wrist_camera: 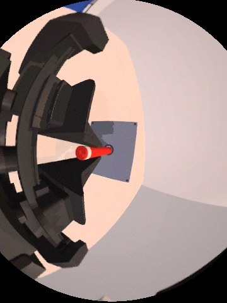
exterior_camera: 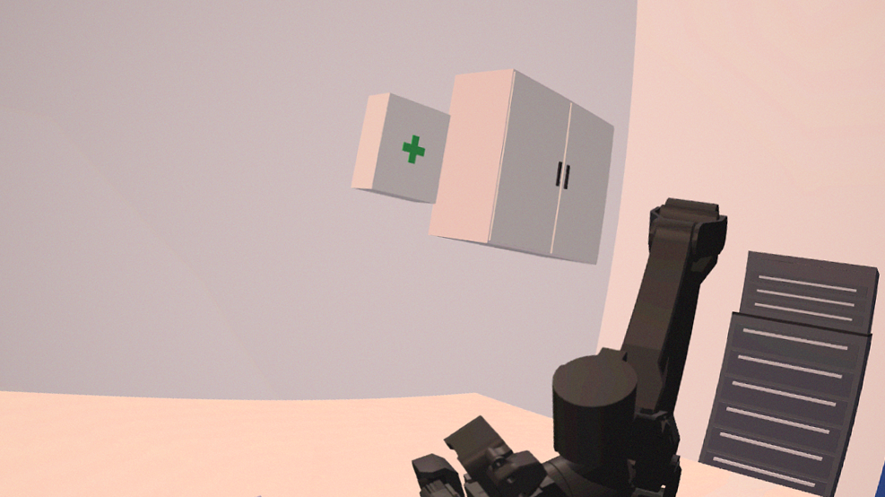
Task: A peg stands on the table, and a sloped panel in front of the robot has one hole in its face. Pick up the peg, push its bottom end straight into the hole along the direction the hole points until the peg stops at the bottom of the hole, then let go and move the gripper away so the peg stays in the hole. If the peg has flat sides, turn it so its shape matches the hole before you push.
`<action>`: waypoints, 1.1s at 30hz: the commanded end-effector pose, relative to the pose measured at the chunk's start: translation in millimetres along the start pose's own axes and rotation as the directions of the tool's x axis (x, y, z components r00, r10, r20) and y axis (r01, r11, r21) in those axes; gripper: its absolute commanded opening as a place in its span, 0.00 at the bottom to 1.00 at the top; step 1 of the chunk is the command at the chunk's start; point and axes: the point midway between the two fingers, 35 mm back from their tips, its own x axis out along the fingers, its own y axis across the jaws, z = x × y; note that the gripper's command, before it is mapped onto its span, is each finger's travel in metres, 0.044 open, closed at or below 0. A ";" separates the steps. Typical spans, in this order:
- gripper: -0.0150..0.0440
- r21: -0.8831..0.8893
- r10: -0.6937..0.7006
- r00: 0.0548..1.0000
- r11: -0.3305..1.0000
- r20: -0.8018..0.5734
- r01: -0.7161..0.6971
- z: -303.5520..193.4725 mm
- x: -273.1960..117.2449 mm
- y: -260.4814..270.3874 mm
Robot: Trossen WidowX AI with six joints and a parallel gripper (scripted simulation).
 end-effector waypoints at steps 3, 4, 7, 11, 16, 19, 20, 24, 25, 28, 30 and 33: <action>0.25 -0.005 0.001 1.000 1.000 -0.005 -0.001 -2.5 2.0 0.7; 0.25 -0.005 0.001 1.000 1.000 -0.005 -0.001 -2.7 2.0 0.8; 0.25 -0.005 0.001 1.000 1.000 -0.005 -0.001 -3.0 2.9 1.0; 0.25 -0.005 0.001 1.000 1.000 -0.004 -0.001 -3.2 4.3 1.0; 0.25 -0.006 0.001 1.000 1.000 -0.004 -0.001 -3.0 5.9 1.1; 0.25 -0.006 0.001 1.000 1.000 -0.004 -0.001 -2.9 6.9 1.1; 0.25 -0.006 0.001 1.000 1.000 -0.004 -0.001 -2.9 7.1 1.1; 0.25 -0.006 0.001 1.000 1.000 -0.004 -0.001 -3.0 8.2 1.0; 0.25 -0.006 0.001 1.000 1.000 -0.004 -0.001 -3.0 8.6 1.0; 0.25 -0.006 0.001 1.000 1.000 -0.004 -0.001 -3.1 9.3 1.0; 0.25 -0.006 0.001 1.000 1.000 -0.004 -0.001 -3.2 9.8 1.0; 0.25 -0.006 0.001 1.000 1.000 -0.004 -0.001 -3.3 10.8 1.0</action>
